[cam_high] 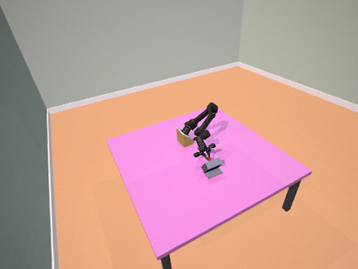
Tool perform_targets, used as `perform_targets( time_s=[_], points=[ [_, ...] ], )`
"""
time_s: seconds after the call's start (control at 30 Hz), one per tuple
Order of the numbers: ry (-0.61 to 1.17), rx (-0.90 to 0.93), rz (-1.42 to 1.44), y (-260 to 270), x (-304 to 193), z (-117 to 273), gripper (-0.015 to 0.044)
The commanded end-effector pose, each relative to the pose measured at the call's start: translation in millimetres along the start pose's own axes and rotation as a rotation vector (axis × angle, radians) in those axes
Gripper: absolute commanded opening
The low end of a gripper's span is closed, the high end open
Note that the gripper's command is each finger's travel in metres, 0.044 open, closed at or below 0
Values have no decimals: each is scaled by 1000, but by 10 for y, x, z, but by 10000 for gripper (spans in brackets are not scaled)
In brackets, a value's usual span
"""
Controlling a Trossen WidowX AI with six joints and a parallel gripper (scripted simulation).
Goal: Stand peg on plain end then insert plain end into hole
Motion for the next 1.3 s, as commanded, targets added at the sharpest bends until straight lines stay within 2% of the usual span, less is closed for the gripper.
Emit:
perform_targets(
  time_s=[0.0,0.4,0.97,1.27],
  points=[
    [-2,1,-4,4,9,-26,0],
    [1,0,0,1,3,-17,0],
    [1,0,0,5,8,13,440],
    [0,-2,0,17,28,122,440]
  ],
)
Point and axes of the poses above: the point midway between the two fingers, 35 mm back from their tips, its own z axis back along the fingers, its own y axis across the jaws, x = y × z, the point moved 10 cm from there along z, back along the fingers, and after that the axes turned 1 degree about -z, right-handed, at the moved point
